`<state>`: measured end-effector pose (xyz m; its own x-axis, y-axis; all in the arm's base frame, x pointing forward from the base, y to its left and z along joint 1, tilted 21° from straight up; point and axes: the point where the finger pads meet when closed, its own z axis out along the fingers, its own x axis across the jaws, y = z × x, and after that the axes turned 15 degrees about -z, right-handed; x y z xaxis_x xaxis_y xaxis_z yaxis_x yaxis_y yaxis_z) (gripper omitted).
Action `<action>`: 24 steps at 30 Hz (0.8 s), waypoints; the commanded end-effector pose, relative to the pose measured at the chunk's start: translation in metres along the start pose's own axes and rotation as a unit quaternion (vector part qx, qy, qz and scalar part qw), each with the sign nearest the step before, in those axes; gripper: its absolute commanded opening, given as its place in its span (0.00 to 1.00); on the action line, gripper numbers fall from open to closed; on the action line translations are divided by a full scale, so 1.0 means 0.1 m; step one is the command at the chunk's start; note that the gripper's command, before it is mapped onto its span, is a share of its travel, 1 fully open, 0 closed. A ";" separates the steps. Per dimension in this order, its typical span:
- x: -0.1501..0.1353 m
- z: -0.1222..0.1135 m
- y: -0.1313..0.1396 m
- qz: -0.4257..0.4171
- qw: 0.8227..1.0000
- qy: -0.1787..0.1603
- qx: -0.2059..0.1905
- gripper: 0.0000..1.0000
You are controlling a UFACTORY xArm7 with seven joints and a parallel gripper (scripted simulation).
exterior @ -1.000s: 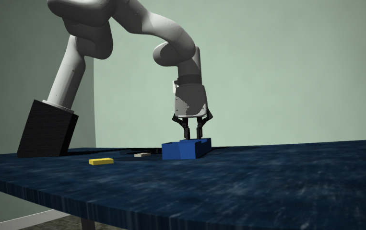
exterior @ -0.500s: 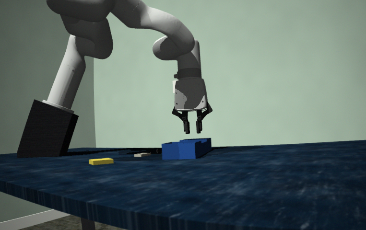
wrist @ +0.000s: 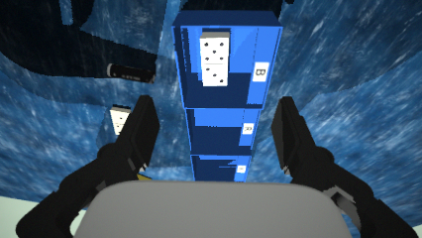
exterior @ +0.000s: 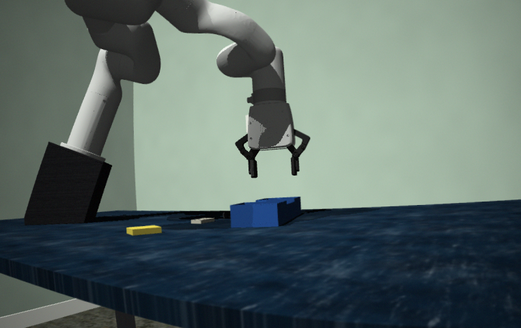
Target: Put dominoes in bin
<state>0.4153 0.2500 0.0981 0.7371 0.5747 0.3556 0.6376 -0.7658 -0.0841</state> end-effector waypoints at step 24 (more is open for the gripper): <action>0.01 -1.01 0.00 0.000 1.000 0.002 0.000 1.00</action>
<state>0.3962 0.2253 0.1786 0.7370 0.5746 0.3560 0.6376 -0.7658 -0.0840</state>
